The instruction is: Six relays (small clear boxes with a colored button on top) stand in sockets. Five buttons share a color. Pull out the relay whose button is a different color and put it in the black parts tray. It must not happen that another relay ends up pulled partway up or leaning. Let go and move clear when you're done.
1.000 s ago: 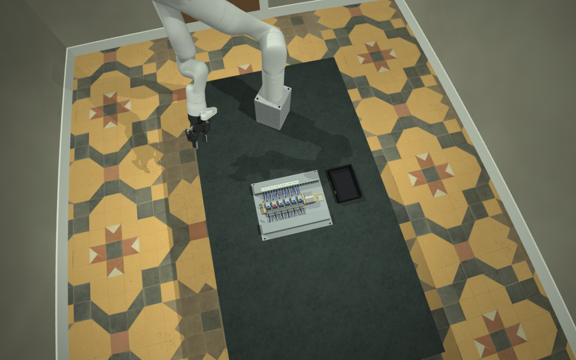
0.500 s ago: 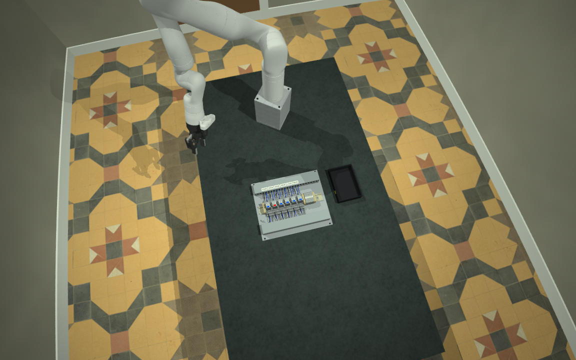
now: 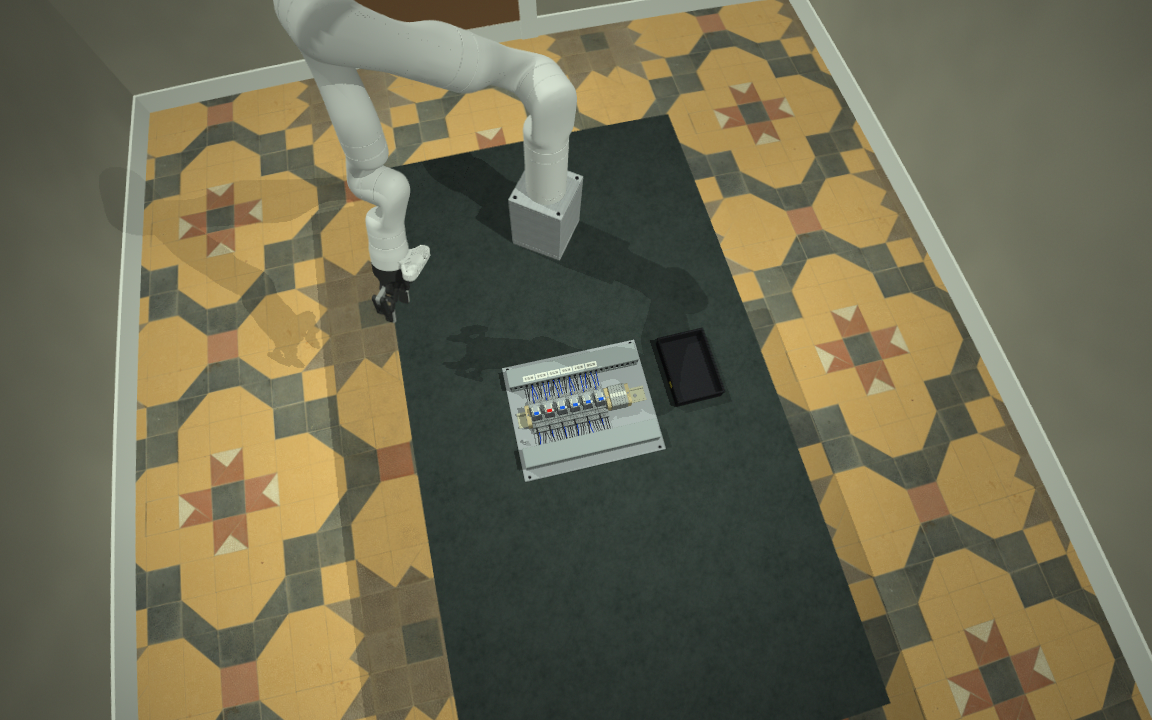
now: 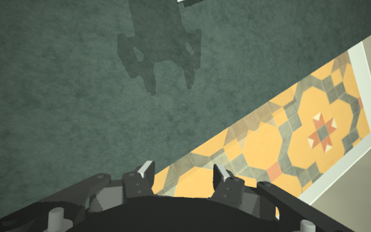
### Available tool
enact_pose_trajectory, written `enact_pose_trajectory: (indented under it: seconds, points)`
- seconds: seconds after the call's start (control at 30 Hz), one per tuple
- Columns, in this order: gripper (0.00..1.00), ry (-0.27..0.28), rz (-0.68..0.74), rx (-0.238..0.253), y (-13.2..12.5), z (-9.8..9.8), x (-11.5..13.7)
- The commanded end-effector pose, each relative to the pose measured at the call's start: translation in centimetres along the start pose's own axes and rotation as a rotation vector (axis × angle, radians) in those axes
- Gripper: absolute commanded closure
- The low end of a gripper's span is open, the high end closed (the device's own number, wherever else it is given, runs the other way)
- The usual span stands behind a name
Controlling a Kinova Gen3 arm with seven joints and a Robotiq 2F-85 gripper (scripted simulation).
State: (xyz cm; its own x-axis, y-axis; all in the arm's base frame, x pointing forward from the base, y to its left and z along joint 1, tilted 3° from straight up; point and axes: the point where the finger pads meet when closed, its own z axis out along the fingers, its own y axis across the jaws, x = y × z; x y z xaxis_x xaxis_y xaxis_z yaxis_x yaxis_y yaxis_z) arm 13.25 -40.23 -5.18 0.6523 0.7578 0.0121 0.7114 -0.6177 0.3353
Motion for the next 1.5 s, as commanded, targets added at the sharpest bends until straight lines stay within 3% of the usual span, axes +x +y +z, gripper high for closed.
enact_pose_trajectory:
  seconds: [0.0, 0.9, 1.47]
  points:
    - [0.39, -0.002, -0.045, 0.011, 1.2, 0.5, 1.1]
    - [0.39, -0.046, -0.186, 0.138, 5.4, 2.7, 6.1]
    - [0.39, -0.044, -0.267, 0.197, 7.8, 3.5, 11.5]
